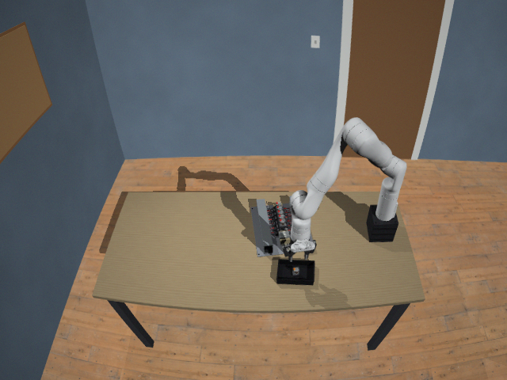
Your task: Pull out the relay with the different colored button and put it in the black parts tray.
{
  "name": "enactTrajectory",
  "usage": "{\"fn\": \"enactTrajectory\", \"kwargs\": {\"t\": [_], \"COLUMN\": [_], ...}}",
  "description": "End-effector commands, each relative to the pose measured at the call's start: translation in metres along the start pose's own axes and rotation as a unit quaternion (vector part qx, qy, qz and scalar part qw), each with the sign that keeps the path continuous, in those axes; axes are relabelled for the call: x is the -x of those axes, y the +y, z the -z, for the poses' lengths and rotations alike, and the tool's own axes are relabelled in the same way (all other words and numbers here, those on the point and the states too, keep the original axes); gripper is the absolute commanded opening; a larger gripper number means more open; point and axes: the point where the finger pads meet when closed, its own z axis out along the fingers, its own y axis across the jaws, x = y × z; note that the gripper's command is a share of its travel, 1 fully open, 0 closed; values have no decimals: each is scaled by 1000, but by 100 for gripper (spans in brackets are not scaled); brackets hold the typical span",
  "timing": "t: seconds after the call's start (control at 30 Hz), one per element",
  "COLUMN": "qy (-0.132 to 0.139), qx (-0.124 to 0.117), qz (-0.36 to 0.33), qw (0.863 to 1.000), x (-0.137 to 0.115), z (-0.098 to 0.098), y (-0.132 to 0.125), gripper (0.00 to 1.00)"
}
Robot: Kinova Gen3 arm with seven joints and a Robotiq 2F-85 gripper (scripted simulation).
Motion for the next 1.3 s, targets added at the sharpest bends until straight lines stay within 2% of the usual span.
{"fn": "enactTrajectory", "kwargs": {"t": [0.0, 0.17, 1.27], "qy": [6, 6, 6], "qx": [9, 9, 9], "qz": [2, 2, 2], "qw": [1000, 1000, 1000], "x": [-5, -5, -5], "z": [19, 26, 26], "y": [5, 4, 4], "gripper": [61, 61, 61]}}
